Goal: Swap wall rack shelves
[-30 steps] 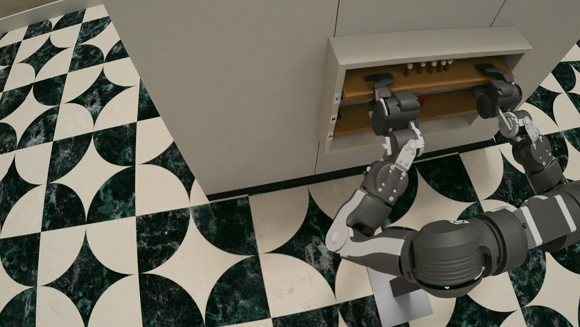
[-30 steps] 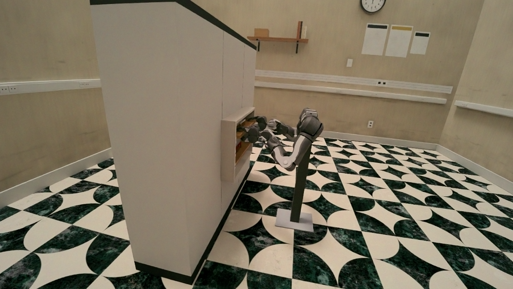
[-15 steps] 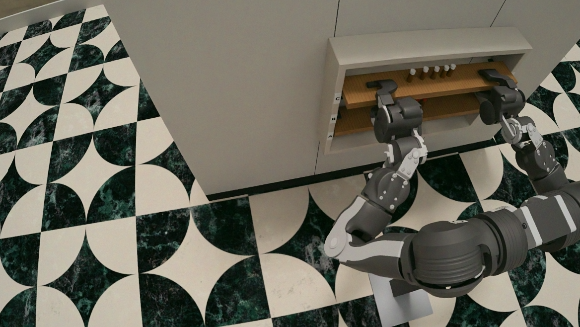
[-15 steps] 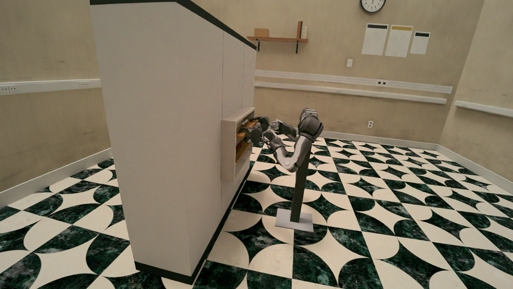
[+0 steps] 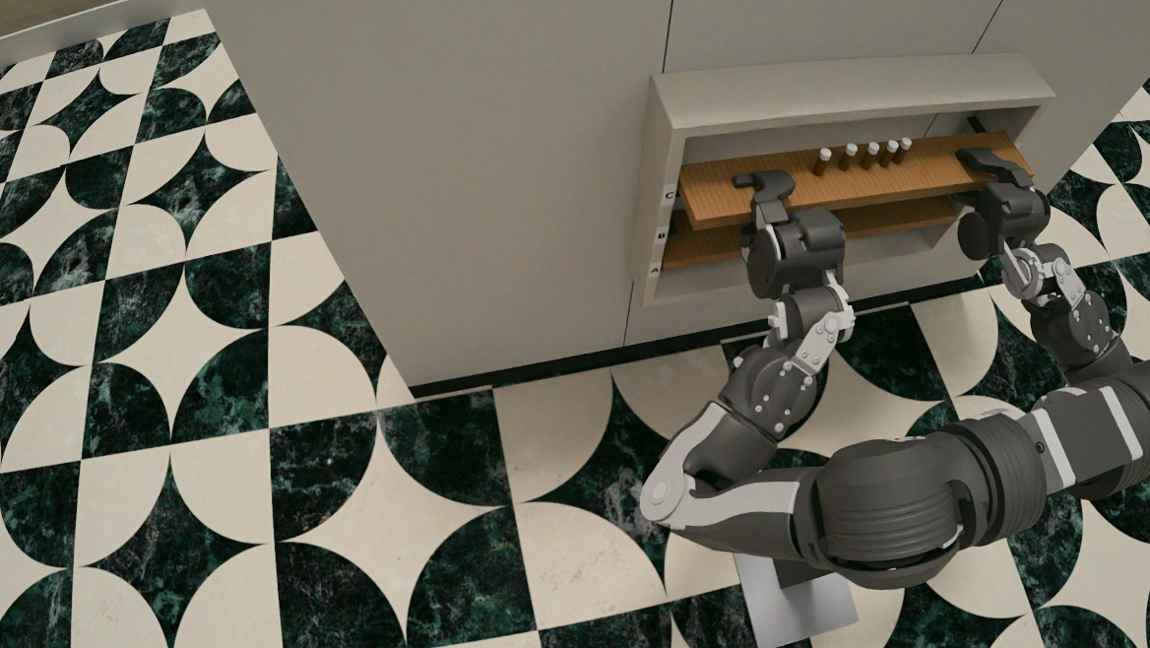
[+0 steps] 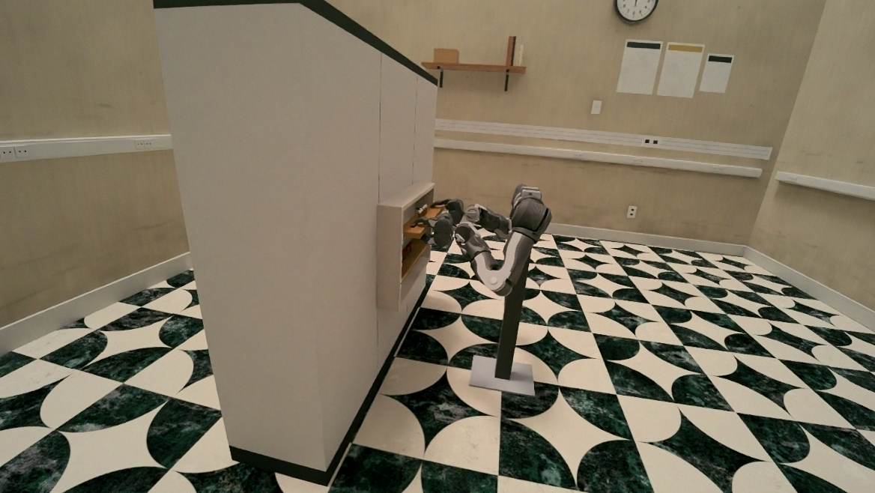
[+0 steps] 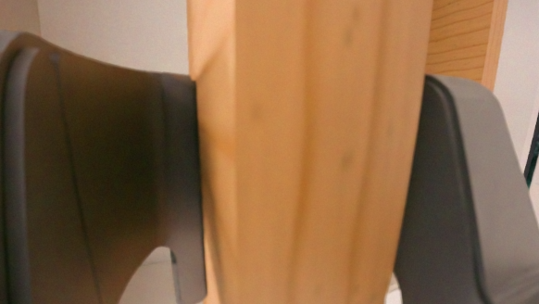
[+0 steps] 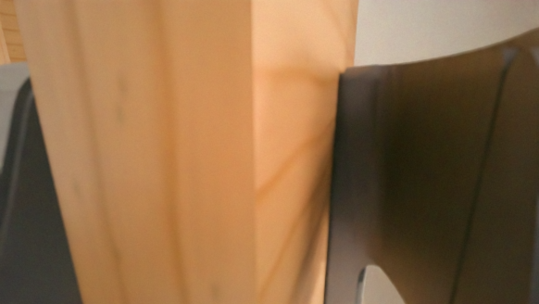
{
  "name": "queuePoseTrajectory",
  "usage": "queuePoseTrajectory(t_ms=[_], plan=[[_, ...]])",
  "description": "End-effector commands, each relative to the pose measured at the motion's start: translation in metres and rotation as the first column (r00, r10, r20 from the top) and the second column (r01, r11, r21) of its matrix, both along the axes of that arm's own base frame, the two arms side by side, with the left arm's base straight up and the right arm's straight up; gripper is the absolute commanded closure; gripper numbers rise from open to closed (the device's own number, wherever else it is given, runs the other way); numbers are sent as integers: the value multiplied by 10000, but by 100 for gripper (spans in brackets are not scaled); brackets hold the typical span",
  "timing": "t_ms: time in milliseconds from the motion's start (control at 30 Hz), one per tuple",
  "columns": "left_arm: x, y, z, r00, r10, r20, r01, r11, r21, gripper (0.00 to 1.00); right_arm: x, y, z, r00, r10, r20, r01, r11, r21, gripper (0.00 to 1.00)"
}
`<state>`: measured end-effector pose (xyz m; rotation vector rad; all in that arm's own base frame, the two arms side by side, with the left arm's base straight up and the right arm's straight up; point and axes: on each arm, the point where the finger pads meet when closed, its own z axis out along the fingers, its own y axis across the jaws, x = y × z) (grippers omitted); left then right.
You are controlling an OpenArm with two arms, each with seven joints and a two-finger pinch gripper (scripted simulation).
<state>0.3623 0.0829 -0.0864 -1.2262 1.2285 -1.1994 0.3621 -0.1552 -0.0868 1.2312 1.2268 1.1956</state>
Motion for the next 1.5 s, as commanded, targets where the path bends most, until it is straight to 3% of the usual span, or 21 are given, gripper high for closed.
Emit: queuePoseTrajectory(t_ms=[0,1133,1467], plan=[[-10,-1,59,9997,21,243,-21,10000,2,100,-8,0,78,9996,24,271,-24,10000,-14,100],[-390,-1,54,9997,21,243,-21,10000,2,100,-388,0,84,9996,24,271,-24,10000,-14,100],[-390,-1,-69,9997,21,243,-21,10000,2,100,-388,0,-35,9996,24,271,-24,10000,-14,100]])
